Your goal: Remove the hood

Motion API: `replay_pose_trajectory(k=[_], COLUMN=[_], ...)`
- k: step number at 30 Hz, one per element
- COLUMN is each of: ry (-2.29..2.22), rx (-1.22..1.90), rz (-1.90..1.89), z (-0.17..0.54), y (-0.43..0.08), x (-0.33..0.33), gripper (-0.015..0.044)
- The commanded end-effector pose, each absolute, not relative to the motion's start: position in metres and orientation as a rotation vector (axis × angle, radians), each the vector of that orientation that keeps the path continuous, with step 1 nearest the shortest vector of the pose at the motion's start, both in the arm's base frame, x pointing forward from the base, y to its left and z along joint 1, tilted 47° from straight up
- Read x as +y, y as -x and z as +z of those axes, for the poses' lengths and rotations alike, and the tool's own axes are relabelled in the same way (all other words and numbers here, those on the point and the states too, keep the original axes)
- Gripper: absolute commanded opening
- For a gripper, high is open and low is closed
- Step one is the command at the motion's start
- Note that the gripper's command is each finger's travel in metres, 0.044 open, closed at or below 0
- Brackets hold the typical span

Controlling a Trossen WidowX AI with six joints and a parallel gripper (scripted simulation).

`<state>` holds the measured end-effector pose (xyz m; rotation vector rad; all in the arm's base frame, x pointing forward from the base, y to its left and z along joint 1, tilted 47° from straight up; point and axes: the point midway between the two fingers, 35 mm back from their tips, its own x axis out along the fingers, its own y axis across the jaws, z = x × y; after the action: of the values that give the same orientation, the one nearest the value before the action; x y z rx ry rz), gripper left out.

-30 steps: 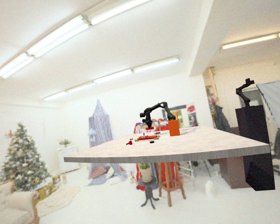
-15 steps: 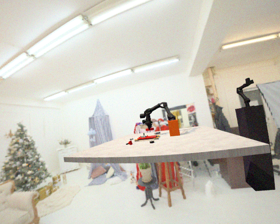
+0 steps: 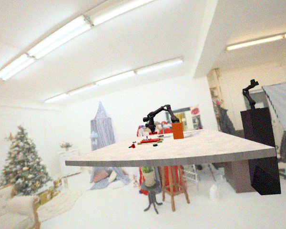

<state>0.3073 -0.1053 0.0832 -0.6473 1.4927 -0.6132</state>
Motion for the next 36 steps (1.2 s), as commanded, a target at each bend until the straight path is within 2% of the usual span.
replay_pose_trajectory(k=[1,36], ry=[0.656,0.658], rx=[1.499,1.498], rz=[-0.612,-0.615], z=[0.08,0.061], y=[-0.306,-0.304], x=[-0.108,-0.13], gripper=[0.0,0.0])
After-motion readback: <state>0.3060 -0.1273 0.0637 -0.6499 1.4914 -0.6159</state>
